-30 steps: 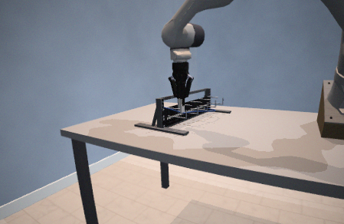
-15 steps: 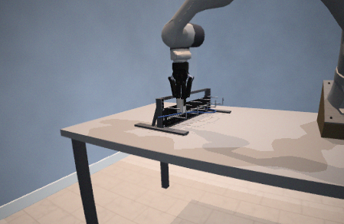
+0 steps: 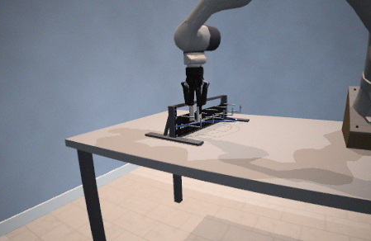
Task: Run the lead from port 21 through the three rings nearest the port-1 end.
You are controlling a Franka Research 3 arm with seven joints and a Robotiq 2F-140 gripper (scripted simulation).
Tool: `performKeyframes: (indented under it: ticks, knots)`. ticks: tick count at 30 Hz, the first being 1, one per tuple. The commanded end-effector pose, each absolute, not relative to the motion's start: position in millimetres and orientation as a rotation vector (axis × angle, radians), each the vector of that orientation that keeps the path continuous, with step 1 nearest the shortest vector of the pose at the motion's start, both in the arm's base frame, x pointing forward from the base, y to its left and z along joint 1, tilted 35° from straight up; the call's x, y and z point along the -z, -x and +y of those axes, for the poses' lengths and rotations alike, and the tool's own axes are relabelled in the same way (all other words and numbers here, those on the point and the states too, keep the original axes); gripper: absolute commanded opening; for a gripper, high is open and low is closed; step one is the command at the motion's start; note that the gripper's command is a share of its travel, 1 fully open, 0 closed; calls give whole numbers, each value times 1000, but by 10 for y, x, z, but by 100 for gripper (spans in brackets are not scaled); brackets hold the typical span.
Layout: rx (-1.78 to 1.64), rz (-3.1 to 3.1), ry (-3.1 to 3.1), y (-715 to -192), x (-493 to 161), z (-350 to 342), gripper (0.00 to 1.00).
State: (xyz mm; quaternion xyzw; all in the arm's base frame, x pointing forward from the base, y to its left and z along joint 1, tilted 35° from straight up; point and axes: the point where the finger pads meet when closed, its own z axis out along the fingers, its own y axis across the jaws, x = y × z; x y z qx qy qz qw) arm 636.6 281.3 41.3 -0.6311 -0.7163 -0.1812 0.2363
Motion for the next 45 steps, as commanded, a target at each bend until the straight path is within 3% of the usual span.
performKeyframes:
  ticks: [1,45]
  knots:
    - [490,-1959,1733,-6354,-407,2817,20]
    - [490,-1959,1733,-6402,-753,2583,20]
